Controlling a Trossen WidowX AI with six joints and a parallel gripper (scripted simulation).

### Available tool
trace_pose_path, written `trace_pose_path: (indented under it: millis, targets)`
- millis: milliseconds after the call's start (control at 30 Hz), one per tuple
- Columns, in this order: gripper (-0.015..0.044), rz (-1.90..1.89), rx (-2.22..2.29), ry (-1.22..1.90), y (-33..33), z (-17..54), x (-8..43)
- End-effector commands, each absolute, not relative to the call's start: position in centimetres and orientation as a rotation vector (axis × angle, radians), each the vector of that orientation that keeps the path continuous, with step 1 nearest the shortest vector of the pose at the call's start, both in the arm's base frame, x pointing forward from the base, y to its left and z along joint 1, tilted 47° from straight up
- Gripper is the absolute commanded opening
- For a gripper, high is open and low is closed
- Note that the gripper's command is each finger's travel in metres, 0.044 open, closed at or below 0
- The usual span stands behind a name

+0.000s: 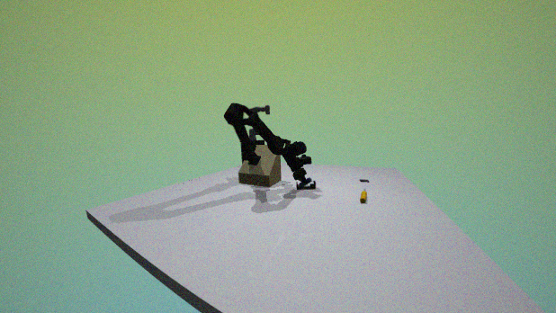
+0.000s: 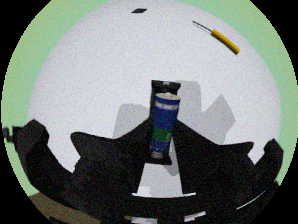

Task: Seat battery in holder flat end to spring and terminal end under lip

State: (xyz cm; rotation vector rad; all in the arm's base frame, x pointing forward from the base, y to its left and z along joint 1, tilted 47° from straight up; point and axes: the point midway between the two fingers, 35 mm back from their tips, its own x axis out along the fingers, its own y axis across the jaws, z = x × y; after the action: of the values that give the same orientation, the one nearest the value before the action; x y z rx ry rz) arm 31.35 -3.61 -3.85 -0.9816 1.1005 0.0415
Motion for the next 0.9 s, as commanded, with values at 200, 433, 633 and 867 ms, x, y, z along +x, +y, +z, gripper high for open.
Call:
trace_pose_path:
  millis: [200, 433, 633, 867]
  targets:
    - [0.0081, 0.043, -0.984, 1.112, -3.93, -3.80, 30.64]
    - [0.0081, 0.033, -0.971, 1.144, -3.84, -4.03, 30.92]
    - [0.0081, 0.024, -0.961, 1.177, -3.76, -4.31, 31.03]
    - [0.0081, 0.012, -0.955, 1.212, -3.67, -4.58, 31.28]
